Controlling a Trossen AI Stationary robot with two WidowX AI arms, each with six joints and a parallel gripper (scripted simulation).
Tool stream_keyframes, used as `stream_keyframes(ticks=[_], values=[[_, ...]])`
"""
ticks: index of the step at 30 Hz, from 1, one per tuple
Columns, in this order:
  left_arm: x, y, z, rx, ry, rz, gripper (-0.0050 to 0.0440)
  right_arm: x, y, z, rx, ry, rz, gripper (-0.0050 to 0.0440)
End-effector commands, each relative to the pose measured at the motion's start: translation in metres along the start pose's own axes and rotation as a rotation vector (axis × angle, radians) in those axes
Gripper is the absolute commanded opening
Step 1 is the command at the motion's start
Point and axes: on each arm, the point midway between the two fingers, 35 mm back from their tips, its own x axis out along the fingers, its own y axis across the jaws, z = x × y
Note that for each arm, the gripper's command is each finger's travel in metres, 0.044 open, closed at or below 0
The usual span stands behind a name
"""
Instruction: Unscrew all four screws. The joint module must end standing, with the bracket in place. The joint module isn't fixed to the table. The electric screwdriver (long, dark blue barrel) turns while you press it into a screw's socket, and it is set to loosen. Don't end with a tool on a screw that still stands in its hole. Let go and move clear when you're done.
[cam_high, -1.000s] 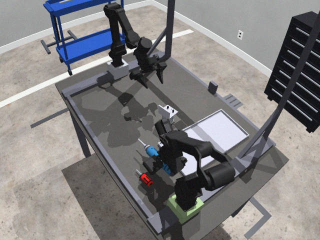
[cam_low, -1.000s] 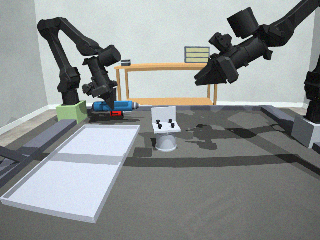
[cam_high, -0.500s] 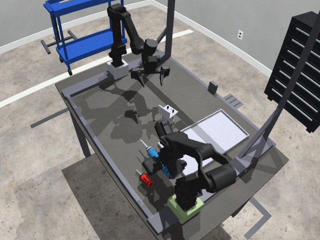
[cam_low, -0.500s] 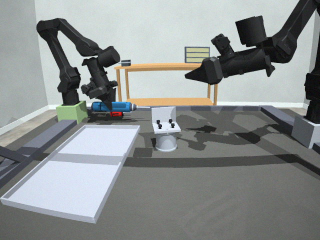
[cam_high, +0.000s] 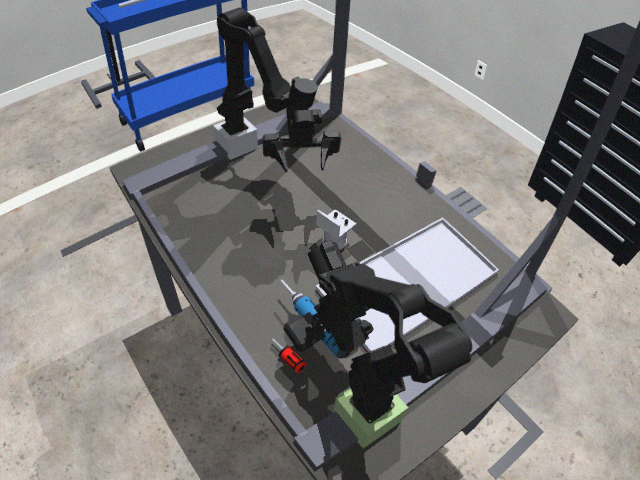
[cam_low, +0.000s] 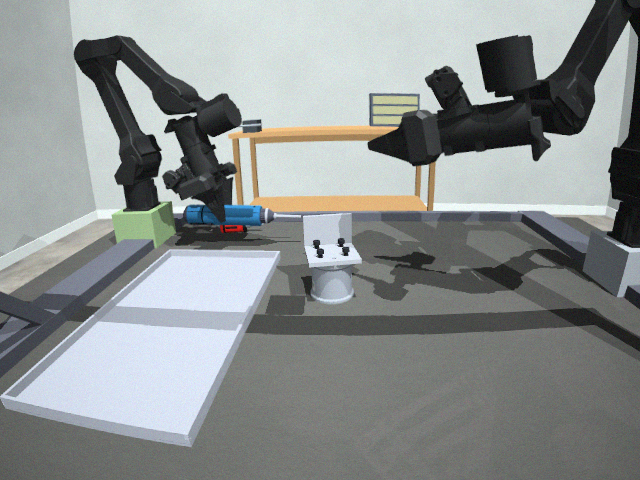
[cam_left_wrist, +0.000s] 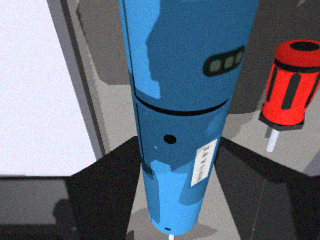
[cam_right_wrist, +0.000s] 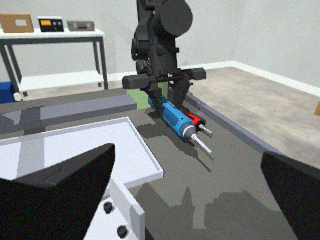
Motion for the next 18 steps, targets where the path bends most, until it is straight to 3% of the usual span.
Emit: stream_keyframes(ticks=[1,12,18], values=[[0.002,-0.001,-0.004,-0.004,0.018,0.002,0.0162,0.000,0.001,0.008,0.015,-0.019,0.000,0.0400],[0.037,-0.003,0.001,-0.013,0.044,-0.005,0.0162,0.000,0.001,0.010,0.019,-0.023,0.000,0.0400],[0.041,-0.003,0.002,-0.013,0.047,-0.003,0.0162,0.000,0.001,0.010,0.019,-0.023,0.000,0.0400]])
